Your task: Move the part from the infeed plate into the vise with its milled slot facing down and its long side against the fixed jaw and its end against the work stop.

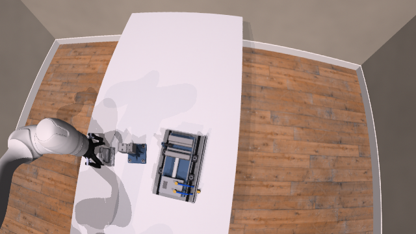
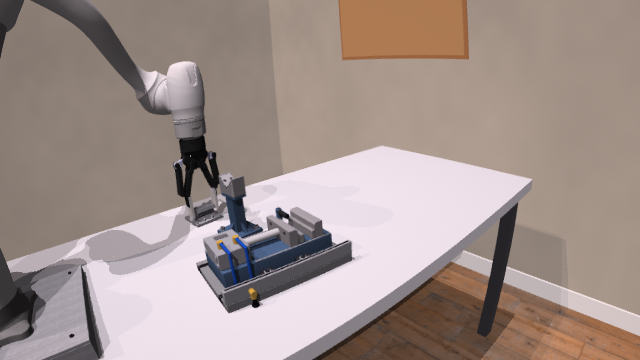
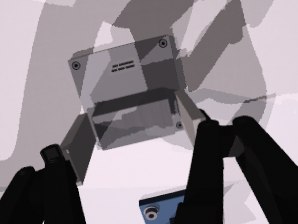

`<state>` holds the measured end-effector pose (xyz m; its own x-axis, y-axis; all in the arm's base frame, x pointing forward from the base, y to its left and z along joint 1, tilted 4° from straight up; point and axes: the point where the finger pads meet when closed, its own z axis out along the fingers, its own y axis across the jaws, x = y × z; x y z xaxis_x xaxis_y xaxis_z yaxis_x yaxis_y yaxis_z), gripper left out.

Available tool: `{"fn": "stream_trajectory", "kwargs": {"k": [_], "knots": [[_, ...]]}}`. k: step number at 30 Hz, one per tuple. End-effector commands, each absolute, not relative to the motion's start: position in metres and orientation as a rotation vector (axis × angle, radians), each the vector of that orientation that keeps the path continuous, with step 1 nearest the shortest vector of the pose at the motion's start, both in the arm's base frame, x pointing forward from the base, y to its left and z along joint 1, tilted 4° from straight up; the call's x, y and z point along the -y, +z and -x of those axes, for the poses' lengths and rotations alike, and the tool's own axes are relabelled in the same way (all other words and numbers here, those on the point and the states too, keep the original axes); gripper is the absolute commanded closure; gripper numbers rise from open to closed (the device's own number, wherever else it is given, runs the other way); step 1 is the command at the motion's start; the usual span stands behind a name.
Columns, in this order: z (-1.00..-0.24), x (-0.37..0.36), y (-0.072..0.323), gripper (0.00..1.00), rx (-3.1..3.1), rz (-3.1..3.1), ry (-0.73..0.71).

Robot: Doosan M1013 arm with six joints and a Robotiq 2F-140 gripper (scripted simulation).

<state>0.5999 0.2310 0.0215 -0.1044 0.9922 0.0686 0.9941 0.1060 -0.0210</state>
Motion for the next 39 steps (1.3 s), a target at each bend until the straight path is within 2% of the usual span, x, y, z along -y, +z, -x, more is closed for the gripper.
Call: {"fn": "stream_trajectory", "kwargs": {"k": [1,9,10,39], "knots": [[-0.5999,-0.2311,0.0217,0.49,2.287,2.057,-0.047],[-0.5999,-0.2311,0.0217,0.49,2.287,2.057,-0.047],[-0.5999,-0.2311,0.0217,1.0,2.287,2.057,-0.047],[-0.5999,-0.2311,0.0217,1.0,2.287,2.057,-0.047]]}}
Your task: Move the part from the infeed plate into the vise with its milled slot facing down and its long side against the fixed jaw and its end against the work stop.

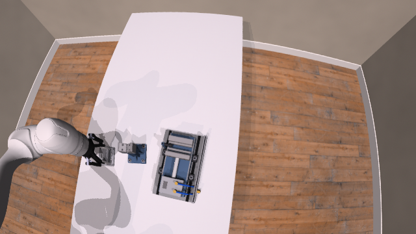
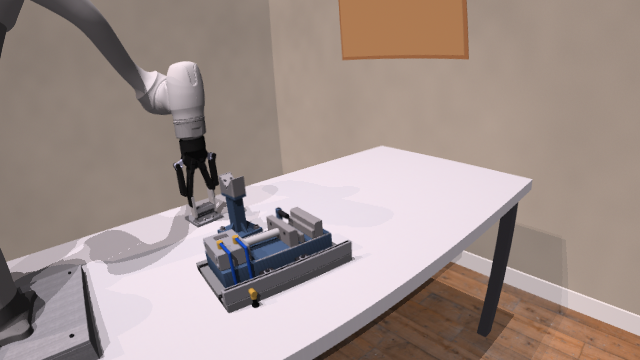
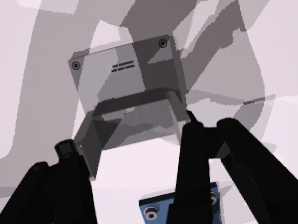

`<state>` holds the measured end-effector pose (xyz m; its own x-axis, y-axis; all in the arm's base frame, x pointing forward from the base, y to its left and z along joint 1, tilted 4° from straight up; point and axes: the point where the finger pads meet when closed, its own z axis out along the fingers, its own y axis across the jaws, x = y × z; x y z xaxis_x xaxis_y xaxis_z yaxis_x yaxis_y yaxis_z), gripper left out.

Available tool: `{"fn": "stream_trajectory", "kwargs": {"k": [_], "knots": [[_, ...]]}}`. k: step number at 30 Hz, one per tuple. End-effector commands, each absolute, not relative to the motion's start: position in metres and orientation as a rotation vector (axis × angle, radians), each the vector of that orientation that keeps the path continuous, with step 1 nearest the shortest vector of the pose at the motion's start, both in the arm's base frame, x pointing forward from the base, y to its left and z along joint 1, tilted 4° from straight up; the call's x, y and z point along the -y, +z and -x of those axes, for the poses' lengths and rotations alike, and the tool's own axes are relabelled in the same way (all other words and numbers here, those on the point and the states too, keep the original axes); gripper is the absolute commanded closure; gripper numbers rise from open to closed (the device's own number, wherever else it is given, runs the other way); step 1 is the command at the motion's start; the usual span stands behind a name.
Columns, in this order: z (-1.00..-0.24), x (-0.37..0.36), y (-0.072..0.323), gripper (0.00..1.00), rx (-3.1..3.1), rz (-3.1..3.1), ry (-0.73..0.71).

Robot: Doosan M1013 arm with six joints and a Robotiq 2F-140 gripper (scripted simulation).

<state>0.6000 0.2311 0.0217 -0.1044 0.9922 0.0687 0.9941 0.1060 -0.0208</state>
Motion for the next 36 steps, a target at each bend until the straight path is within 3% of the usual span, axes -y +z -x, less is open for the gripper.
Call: {"fn": "stream_trajectory", "kwargs": {"k": [1,19,36], "knots": [[-0.6,-0.231,0.022,1.0,2.287,2.057,-0.047],[-0.6,-0.231,0.026,1.0,2.287,2.057,-0.047],[-0.601,-0.229,0.054,1.0,2.287,2.057,-0.047]]}}
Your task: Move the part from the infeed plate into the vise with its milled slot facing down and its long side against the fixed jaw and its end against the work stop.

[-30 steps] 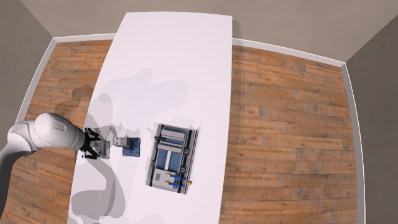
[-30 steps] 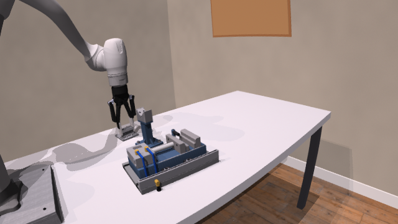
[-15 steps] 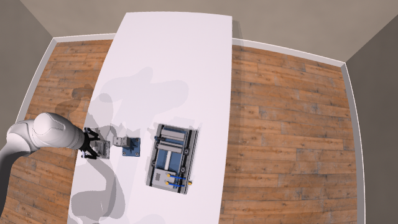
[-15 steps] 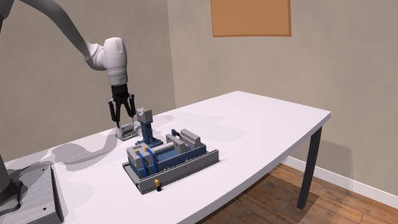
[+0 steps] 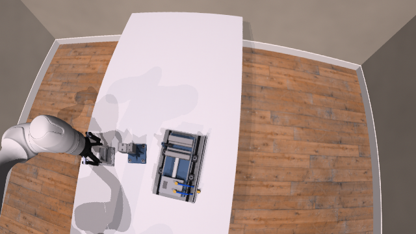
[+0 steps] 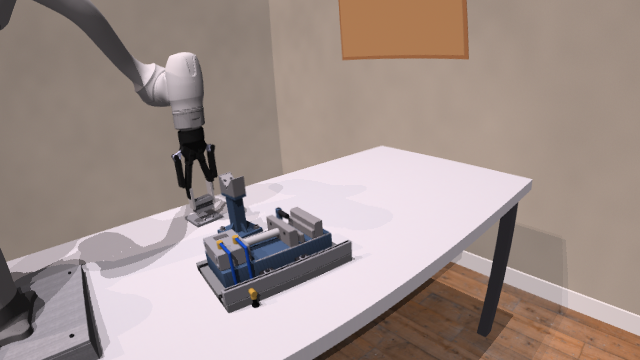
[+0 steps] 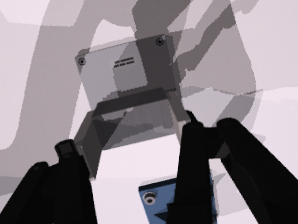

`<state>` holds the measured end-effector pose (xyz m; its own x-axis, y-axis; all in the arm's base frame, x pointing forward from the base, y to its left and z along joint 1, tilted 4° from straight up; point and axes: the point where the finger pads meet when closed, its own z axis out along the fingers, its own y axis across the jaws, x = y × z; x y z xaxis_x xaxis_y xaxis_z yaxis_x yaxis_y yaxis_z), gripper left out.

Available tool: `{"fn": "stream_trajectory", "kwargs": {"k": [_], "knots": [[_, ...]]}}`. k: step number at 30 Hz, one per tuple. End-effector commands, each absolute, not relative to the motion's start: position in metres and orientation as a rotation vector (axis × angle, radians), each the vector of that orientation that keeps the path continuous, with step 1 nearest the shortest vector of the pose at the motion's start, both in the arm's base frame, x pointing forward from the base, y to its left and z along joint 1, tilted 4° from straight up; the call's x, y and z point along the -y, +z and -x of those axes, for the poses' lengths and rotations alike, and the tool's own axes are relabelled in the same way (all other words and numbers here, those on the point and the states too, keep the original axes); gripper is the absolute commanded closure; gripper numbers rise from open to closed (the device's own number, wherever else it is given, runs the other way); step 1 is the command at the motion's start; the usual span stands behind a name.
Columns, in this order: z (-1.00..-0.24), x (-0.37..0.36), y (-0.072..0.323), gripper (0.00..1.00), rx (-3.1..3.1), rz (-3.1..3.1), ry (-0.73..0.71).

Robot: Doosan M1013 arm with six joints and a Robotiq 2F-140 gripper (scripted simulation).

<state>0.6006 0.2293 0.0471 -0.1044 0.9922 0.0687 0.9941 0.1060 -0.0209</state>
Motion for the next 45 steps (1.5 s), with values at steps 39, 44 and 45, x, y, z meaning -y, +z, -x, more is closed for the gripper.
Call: {"fn": "stream_trajectory", "kwargs": {"k": [39,44,45], "knots": [[-0.605,-0.22,0.195,1.0,2.287,2.057,-0.047],[-0.605,-0.219,0.204,1.0,2.287,2.057,-0.047],[-0.605,-0.219,0.206,1.0,2.287,2.057,-0.047]]}}
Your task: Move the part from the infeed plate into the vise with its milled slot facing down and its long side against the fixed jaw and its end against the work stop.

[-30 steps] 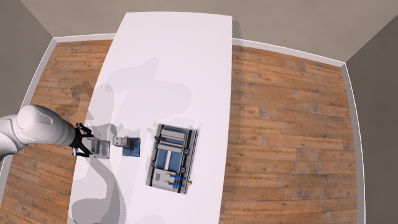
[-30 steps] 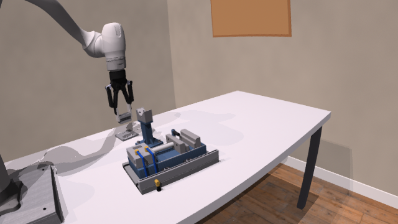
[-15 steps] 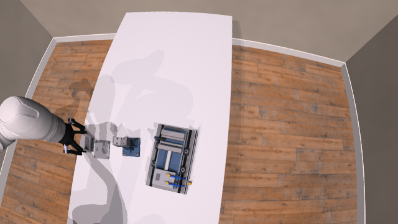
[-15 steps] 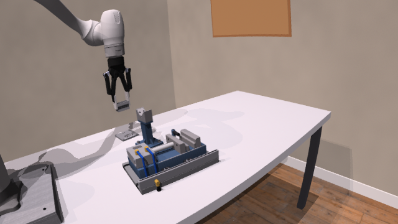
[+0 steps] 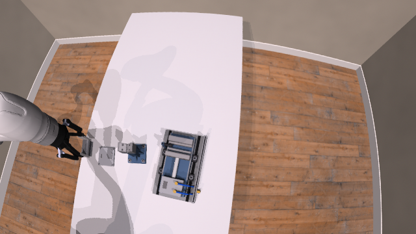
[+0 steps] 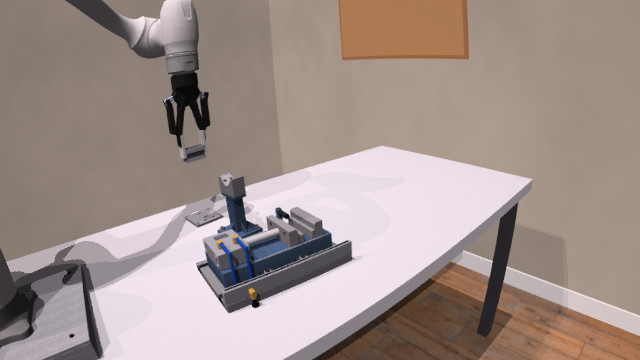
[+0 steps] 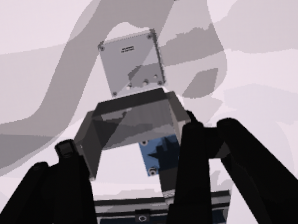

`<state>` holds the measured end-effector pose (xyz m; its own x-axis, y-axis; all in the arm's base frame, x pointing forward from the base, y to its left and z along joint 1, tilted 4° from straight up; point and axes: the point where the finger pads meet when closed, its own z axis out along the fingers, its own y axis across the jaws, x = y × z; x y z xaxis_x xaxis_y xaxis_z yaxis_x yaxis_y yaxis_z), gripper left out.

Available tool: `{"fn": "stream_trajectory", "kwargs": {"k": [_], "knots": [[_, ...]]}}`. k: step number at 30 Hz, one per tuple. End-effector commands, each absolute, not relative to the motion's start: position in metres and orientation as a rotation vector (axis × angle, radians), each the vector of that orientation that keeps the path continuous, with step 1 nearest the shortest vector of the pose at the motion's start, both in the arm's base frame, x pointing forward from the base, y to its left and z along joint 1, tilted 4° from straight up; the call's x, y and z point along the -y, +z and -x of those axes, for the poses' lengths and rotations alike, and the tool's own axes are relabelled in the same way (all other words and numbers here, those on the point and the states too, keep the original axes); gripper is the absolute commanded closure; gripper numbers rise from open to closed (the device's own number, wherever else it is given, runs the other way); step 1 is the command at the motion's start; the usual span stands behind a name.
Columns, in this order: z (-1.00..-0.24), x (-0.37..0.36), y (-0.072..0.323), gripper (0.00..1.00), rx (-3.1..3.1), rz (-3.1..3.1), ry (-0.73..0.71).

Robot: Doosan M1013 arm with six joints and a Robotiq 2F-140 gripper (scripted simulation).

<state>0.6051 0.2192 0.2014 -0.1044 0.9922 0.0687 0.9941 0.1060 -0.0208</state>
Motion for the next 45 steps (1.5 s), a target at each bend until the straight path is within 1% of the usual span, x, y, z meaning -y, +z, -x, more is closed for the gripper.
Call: {"fn": "stream_trajectory", "kwargs": {"k": [1,14,45], "knots": [[-0.605,-0.219,0.209,1.0,2.287,2.057,-0.047],[-0.606,-0.217,0.228,1.0,2.287,2.057,-0.047],[-0.606,-0.217,0.23,1.0,2.287,2.057,-0.047]]}}
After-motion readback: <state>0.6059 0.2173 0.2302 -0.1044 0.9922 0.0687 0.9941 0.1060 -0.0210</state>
